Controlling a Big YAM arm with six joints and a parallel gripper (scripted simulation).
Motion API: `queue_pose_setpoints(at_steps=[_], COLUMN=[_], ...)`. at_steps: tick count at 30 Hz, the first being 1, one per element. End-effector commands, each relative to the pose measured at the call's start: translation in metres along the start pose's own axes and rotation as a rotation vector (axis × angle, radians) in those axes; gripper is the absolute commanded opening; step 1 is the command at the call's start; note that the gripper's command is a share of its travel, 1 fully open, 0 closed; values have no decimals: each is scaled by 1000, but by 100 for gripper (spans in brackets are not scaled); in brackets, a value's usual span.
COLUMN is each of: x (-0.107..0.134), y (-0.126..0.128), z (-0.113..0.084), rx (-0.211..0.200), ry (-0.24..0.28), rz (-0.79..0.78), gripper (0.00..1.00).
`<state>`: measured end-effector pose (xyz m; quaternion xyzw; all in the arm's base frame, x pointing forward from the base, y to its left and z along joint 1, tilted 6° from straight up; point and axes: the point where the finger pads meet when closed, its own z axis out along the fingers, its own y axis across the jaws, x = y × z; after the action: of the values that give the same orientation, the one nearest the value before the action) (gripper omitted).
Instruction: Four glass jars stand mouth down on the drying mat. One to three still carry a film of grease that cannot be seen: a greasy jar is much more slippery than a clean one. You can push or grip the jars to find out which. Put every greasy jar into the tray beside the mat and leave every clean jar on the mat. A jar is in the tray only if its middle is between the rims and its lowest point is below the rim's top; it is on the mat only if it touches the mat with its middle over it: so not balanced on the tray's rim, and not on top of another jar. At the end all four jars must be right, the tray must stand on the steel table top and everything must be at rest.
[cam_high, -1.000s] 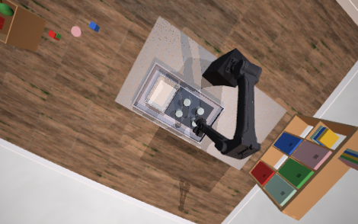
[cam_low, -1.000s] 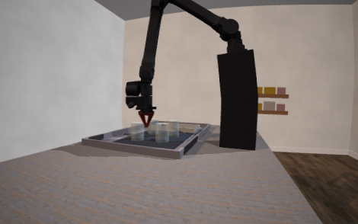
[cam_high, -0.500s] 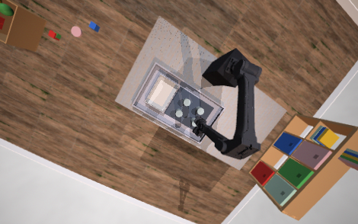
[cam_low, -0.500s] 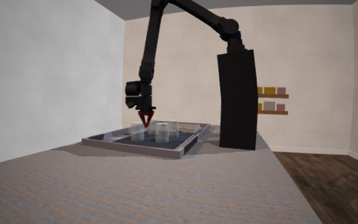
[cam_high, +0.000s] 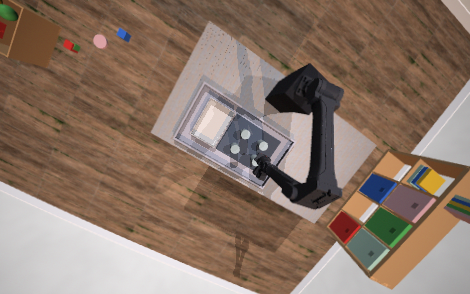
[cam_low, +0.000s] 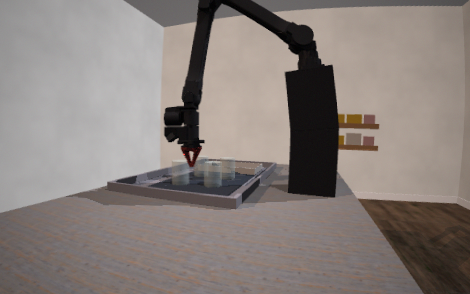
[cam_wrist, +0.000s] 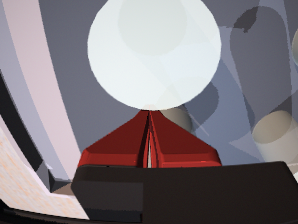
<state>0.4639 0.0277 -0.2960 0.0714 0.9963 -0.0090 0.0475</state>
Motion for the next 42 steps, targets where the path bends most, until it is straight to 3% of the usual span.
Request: queue_pose_setpoints(at_steps=[1,42], x=[-11,-16], y=[-2,-2], z=[-3,-3], rx=[1,1], ry=[-14,-14], rz=[6,6], gripper=[0,0])
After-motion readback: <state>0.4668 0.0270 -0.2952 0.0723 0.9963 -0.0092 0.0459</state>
